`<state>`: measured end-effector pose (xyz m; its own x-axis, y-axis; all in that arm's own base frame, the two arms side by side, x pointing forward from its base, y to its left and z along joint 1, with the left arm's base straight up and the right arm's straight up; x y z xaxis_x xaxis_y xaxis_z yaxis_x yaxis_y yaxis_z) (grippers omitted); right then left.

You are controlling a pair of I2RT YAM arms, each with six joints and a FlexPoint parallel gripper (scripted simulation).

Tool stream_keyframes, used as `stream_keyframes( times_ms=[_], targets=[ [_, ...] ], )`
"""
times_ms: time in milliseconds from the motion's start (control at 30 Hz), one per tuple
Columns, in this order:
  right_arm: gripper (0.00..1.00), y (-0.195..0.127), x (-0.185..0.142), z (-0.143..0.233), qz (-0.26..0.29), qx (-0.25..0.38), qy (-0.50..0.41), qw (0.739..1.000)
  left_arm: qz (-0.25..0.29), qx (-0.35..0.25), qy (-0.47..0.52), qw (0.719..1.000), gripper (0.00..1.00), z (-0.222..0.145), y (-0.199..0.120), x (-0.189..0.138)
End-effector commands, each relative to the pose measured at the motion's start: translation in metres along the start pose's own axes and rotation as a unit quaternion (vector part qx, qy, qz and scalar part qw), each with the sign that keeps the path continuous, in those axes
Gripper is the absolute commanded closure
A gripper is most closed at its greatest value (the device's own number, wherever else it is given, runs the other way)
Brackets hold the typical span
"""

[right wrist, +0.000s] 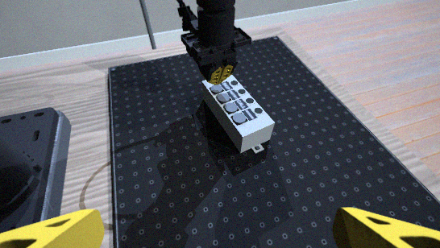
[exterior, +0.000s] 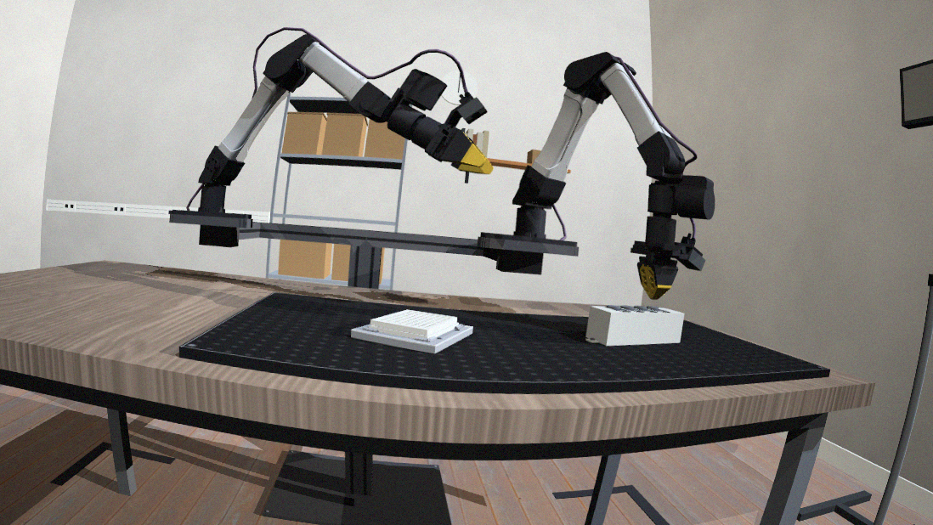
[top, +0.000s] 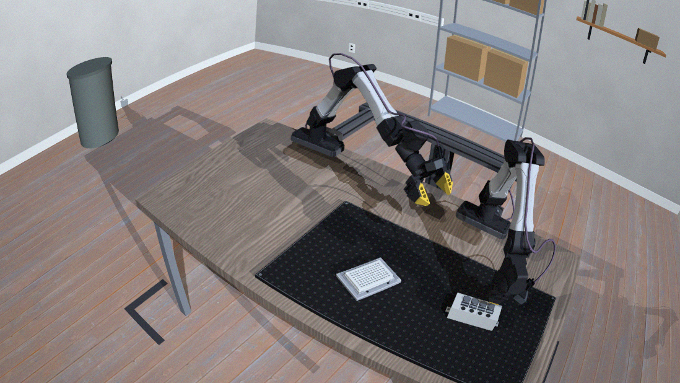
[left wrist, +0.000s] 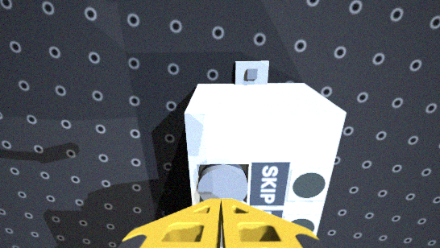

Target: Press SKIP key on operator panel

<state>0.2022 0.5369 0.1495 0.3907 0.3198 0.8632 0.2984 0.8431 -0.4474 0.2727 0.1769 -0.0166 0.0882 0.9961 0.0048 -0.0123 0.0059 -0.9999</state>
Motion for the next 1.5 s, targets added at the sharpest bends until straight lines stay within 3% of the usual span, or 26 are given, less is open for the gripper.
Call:
stream_keyframes(
  times_ms=[0,600,733,1133,1467],
  targets=[
    [0.0,0.006,0.017,0.009,-0.03,0.007,0.0,1.0,0.005,-0.002,0.001,1.0,1.0,-0.001,0.012,-0.003],
    [0.0,0.004,0.025,0.011,-0.043,0.011,-0.001,0.999,0.005,-0.002,0.002,1.0,1.0,0.002,0.033,-0.002],
    [0.0,0.004,0.025,0.011,-0.043,0.011,-0.001,0.999,-0.002,-0.018,0.005,1.0,1.0,-0.004,0.0,0.002],
    [0.0,0.004,0.025,0.011,-0.043,0.011,0.0,0.999,0.012,0.007,0.007,1.0,1.0,0.005,-0.034,-0.005],
    [0.0,0.004,0.025,0.011,-0.043,0.011,0.0,0.999,-0.003,-0.021,-0.003,1.0,1.0,-0.004,-0.068,0.001]
  ],
)
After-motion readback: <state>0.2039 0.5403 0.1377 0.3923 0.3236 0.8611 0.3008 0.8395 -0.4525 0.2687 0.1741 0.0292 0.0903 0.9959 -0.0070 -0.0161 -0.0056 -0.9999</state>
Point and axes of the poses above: on each arm, the point where the finger pads meet when closed, its own y axis out along the fingers, its own z axis across the jaws, x = y × z, the point moved 5 cm from there along -y, back along the fingers, and after that the axes turned 15 degrees about y, right-handed, at the moved point
